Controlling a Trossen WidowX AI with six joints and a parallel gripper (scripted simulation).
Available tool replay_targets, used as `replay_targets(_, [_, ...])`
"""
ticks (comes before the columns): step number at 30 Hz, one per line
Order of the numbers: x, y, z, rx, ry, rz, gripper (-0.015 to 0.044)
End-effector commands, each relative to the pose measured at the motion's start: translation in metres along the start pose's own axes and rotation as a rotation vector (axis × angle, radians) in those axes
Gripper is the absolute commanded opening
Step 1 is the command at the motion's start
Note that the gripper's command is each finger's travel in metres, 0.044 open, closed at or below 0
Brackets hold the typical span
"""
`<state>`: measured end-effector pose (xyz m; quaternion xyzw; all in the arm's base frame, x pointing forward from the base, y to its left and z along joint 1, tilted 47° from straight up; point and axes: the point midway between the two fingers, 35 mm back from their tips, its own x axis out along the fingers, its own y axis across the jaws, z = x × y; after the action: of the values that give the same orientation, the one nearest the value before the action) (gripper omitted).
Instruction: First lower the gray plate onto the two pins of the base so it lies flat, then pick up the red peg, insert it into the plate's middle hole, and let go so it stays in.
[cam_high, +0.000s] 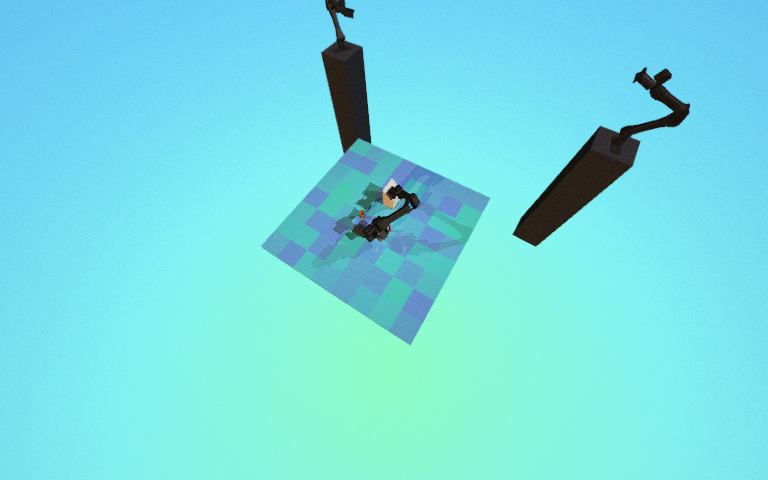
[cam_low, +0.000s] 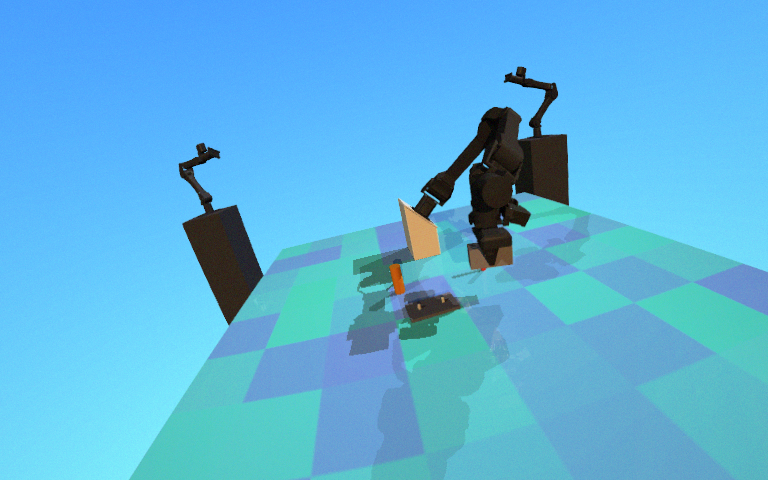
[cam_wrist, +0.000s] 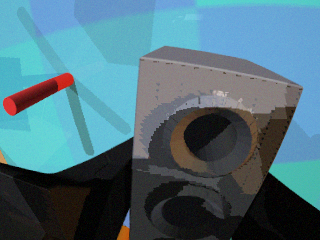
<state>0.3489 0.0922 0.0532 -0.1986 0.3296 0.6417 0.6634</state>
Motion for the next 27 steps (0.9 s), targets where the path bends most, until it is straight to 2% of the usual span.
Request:
replay_targets(1, [-0.015,-0.001,0.002,-0.011,0.002,-0.006,0.0000])
replay_targets(14, [-0.054,0.003,0.004,-0.014,-0.003,-0.003,0.0000])
replay_targets(27, [-0.041,-0.010,-0.024,-0.068,-0.001,-0.005,0.0000])
